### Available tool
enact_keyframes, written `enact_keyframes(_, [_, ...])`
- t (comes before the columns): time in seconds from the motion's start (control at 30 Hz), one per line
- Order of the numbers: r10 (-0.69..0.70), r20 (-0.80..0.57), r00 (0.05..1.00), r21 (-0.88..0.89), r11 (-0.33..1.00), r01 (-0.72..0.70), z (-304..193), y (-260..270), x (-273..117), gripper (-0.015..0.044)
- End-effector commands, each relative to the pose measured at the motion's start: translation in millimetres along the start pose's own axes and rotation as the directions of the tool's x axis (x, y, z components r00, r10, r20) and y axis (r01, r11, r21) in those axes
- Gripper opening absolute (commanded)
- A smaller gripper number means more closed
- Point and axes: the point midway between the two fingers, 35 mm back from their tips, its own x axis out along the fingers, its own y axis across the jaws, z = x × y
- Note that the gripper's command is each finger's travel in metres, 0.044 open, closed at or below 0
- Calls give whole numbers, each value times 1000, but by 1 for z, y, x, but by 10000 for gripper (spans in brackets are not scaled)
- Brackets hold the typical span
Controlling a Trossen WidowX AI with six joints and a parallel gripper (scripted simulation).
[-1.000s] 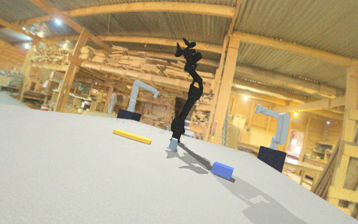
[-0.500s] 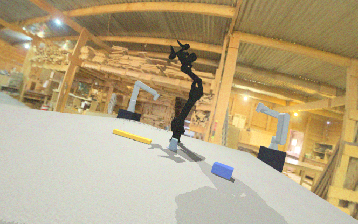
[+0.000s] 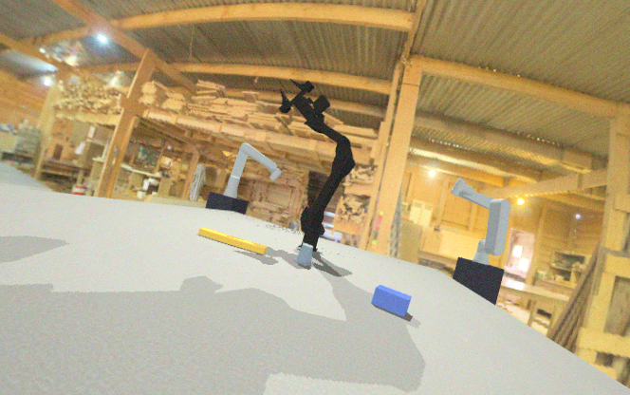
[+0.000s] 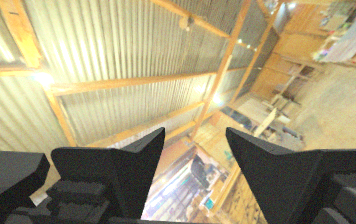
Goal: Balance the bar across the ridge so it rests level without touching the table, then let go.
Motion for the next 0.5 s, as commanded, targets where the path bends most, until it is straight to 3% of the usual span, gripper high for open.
enact_keyframes(0.0, [-66,-9,998,49,997,66,-9,-29,8,315])
enact_keyframes(0.47, [-267,-154,951,170,941,292,-72,-112,30,315])
